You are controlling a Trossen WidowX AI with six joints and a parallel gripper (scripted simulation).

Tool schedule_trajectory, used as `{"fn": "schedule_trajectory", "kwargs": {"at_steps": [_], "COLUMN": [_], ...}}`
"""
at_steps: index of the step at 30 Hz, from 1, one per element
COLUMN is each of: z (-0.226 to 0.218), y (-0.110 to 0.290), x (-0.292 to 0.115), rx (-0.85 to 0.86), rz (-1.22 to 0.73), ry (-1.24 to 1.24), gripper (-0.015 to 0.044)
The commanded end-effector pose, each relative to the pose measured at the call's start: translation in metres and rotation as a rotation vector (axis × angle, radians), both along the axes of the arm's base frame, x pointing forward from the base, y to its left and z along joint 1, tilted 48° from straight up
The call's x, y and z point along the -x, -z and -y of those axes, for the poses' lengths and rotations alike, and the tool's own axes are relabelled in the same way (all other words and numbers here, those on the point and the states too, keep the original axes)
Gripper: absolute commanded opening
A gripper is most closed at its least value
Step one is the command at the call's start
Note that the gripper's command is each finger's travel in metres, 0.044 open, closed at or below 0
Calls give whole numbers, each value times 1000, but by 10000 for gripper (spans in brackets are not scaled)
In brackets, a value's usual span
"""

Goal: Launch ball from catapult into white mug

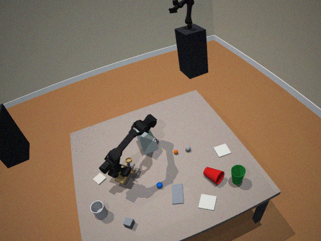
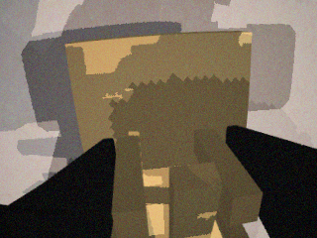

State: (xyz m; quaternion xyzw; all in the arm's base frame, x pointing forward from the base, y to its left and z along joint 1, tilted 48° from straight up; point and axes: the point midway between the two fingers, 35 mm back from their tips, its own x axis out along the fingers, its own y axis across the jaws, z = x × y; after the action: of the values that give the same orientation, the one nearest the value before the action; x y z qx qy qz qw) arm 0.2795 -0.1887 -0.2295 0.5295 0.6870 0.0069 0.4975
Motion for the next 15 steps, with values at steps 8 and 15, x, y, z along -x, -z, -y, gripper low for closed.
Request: {"fn": "schedule_trajectory", "kwargs": {"at_steps": [8,15], "z": [-9,-17], "y": [10,18], "x": [-3,-3], "rx": [7,5], "rz": [2,2], "ry": [8,10], "gripper": [0,0]}}
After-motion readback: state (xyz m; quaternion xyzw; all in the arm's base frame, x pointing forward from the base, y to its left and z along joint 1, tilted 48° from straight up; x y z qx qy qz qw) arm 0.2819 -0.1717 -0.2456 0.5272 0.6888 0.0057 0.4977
